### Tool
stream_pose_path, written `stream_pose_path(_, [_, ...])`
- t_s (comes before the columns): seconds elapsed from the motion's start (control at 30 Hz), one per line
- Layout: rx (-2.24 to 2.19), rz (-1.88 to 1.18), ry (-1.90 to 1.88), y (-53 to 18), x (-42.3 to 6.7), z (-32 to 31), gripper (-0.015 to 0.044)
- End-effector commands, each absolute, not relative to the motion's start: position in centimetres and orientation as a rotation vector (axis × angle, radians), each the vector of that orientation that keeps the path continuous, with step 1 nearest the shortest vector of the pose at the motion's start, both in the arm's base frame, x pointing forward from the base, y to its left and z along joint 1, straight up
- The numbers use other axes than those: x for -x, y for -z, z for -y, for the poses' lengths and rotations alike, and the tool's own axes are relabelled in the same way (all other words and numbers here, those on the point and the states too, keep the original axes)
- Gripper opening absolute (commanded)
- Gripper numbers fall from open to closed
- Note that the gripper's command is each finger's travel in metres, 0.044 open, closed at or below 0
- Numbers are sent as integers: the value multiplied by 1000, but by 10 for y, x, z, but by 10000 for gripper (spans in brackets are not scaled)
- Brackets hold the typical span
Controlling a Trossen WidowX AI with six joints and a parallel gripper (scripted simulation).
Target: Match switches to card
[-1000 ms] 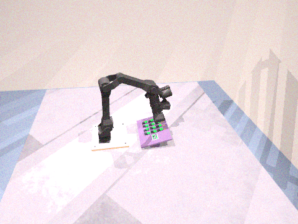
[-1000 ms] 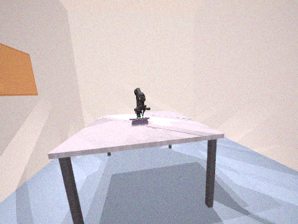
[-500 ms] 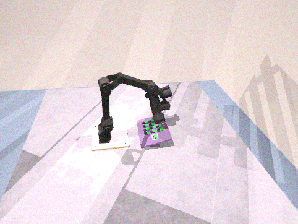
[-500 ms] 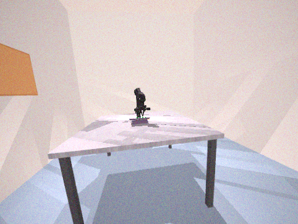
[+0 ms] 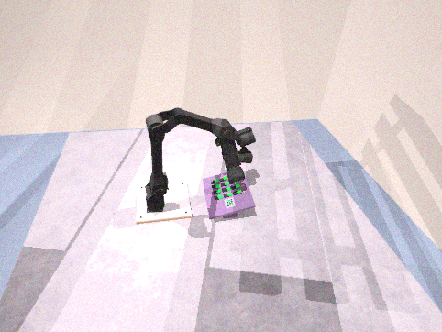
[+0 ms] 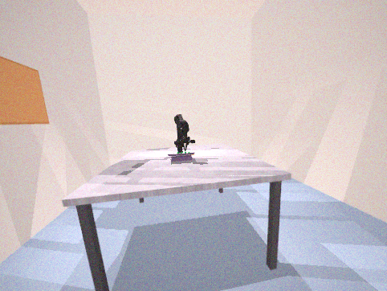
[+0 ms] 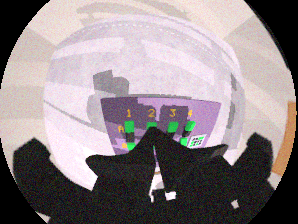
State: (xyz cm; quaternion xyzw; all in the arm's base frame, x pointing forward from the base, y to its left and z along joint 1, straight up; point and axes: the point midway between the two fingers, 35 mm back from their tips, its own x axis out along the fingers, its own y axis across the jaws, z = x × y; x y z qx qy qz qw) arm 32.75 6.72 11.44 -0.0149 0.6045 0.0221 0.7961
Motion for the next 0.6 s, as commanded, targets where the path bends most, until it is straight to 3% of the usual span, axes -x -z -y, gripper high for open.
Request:
stream_pose_path(0.0, [35, -1299, -51, -113, -328, -67, 0])
stream_pose_path(0.57, [35, -1299, -51, -111, -328, -67, 0])
